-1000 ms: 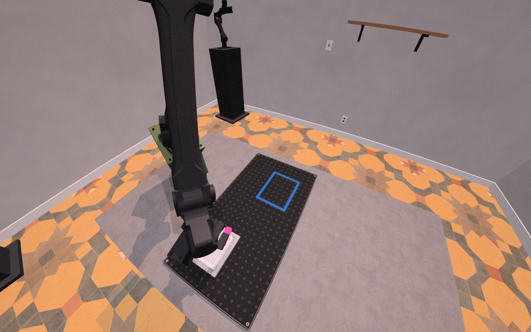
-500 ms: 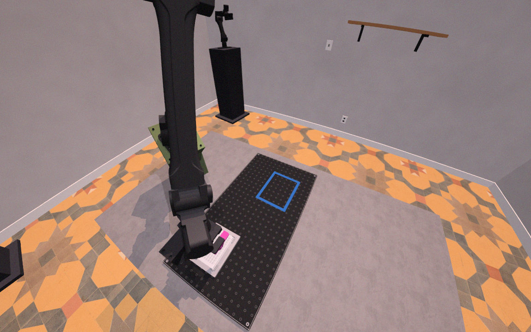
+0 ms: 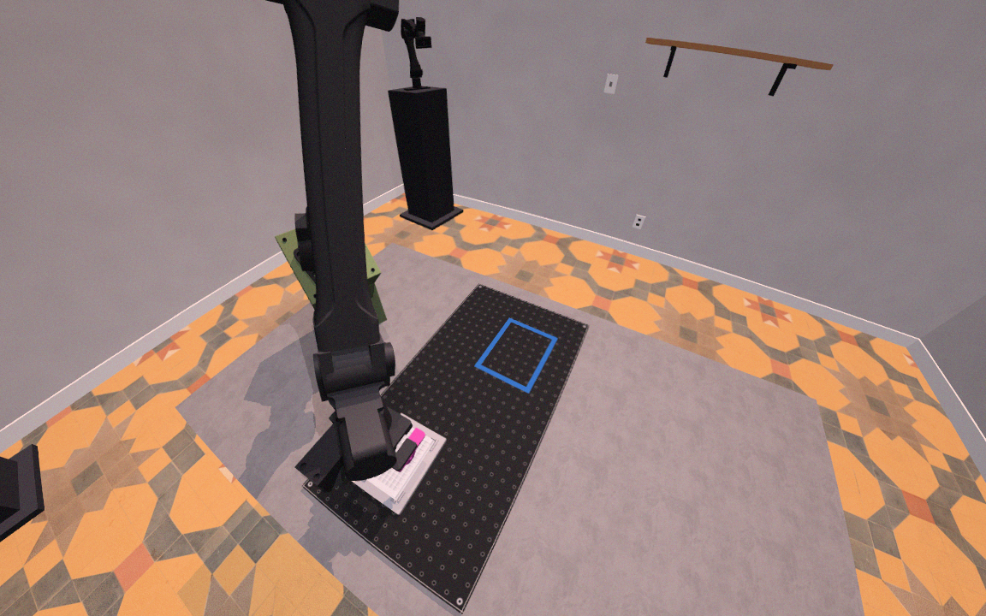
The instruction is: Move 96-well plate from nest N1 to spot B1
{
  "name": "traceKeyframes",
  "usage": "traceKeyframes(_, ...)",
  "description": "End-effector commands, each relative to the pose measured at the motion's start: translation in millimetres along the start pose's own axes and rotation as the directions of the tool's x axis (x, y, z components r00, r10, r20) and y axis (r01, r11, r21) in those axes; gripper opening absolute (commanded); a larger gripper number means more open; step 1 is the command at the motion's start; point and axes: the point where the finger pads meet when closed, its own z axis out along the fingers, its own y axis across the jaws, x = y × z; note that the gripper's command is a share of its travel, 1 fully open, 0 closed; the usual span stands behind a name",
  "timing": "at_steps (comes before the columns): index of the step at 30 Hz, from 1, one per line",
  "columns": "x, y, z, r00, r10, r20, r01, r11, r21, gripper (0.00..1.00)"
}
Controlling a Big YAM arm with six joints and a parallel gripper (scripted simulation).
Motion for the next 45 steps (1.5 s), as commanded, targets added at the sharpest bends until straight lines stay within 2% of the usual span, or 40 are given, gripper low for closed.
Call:
traceKeyframes(1, 4.3, 0.7, 2.3, 1.000, 0.002, -0.012, -0.002, 1.000, 0.004, 1.00)
traceKeyframes(20, 4.3, 0.7, 2.3, 1.000, 0.002, -0.012, -0.002, 1.000, 0.004, 1.00)
traceKeyframes(21, 2.6, 3.1, 4.9, 1.000, 0.003, -0.005, -0.003, 1.000, -0.006, 1.00)
traceKeyframes(45, -2.2, 10.8, 37.4, 1.000, 0.000, 0.005, 0.001, 1.000, -0.017, 1.00)
